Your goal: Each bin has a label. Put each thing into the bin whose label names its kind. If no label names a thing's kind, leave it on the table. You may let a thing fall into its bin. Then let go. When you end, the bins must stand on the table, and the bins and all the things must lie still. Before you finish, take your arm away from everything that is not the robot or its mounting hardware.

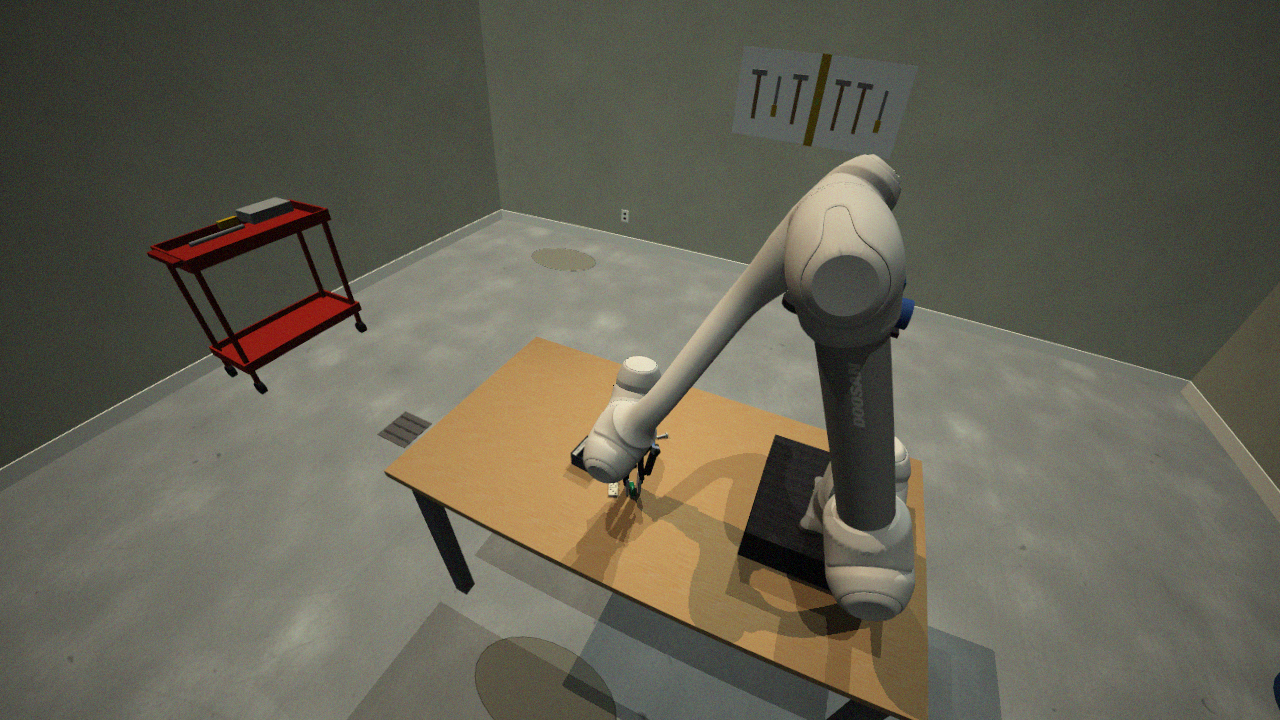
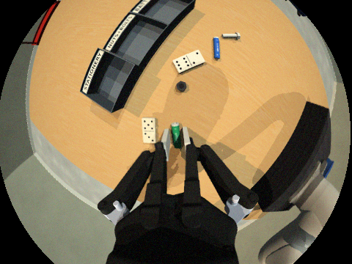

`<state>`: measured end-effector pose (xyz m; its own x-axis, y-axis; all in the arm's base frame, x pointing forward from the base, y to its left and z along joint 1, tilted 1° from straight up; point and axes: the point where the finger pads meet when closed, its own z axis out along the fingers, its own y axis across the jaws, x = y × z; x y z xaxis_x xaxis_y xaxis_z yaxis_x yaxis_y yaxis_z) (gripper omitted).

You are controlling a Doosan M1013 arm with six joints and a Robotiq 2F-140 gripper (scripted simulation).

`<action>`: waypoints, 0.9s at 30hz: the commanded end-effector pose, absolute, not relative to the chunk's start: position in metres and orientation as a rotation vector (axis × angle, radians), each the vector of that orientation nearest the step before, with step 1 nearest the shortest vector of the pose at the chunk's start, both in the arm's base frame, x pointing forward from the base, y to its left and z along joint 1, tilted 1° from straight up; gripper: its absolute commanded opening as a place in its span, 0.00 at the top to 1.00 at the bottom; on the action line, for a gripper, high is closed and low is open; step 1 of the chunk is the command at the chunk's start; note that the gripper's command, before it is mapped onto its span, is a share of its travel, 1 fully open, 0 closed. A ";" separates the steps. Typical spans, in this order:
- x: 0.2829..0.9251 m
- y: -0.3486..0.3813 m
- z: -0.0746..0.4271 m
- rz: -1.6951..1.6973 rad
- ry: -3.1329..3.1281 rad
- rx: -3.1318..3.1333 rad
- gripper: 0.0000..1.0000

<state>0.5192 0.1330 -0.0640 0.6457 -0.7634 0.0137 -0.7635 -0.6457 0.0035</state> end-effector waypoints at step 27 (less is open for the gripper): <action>0.519 0.133 -0.064 0.017 -1.318 2.842 0.95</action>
<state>0.5192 0.1330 -0.0644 0.6457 -0.7634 0.0137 -0.7635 -0.6457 0.0035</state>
